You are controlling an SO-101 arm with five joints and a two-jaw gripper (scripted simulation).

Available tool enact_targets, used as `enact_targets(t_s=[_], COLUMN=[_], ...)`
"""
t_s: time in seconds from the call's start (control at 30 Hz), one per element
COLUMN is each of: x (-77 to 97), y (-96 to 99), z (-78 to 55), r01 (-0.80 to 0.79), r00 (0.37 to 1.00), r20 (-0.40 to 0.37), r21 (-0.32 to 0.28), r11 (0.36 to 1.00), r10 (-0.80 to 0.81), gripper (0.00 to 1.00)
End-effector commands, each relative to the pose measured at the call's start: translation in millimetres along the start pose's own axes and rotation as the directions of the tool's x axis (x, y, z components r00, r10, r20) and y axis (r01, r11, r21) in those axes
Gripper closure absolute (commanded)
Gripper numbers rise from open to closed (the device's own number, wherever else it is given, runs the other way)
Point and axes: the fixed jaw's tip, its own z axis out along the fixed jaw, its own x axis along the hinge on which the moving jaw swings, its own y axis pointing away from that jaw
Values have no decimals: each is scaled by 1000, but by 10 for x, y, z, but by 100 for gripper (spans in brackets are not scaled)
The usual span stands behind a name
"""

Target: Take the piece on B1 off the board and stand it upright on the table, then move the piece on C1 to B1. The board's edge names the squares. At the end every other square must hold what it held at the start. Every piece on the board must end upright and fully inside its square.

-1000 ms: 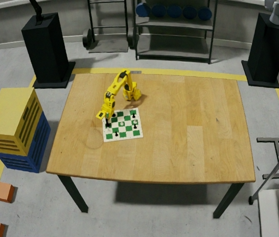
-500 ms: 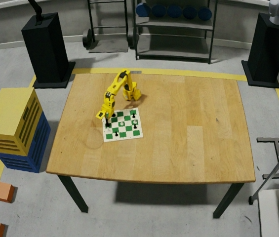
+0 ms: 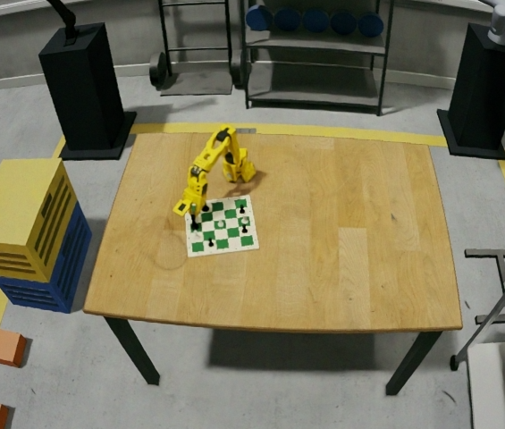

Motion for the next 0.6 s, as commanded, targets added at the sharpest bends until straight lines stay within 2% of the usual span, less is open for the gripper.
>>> enact_targets(t_s=[0.0, 0.57], x=[1, 11], y=[-23, -22], z=[-6, 5], r01=[-2, -2], r00=[1000, 1000], r20=[-6, -6], r21=[2, 2], r11=[1000, 1000], r10=[2, 2], gripper=[90, 90])
